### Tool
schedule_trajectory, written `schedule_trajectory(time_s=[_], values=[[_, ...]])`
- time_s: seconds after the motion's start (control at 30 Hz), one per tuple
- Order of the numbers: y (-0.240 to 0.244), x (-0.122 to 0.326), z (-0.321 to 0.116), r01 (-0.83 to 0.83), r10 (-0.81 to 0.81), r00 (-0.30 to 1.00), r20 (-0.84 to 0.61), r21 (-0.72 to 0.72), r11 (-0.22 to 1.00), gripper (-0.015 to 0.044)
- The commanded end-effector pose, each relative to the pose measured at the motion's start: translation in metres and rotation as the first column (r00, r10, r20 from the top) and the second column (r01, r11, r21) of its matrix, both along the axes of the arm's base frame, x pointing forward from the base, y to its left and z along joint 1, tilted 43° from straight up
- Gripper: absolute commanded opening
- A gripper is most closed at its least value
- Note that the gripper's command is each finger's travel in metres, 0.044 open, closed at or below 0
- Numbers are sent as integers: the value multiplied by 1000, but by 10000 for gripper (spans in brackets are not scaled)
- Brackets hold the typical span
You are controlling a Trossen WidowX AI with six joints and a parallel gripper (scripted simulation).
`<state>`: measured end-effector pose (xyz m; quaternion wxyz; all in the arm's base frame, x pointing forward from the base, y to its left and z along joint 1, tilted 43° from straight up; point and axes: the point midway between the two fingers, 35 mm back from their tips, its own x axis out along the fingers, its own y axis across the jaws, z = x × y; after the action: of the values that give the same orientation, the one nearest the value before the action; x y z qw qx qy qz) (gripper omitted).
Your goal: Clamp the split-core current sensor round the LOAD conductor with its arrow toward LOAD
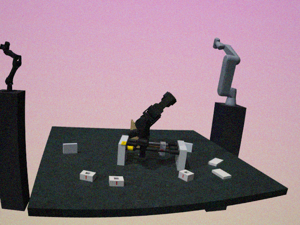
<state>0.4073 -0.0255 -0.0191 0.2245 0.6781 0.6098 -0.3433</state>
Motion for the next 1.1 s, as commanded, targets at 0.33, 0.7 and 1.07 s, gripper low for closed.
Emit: schedule_trajectory(time_s=[0.33, 0.7, 1.07], values=[[1, -6, 1, 0, 0, 1000, -1, 0, 1000, 0], [5, -6, -4, 0, 0, 1000, -3, 1, 1000, 0], [3, -6, -3, -2, 2, 1000, 0, -1, 1000, 236]])
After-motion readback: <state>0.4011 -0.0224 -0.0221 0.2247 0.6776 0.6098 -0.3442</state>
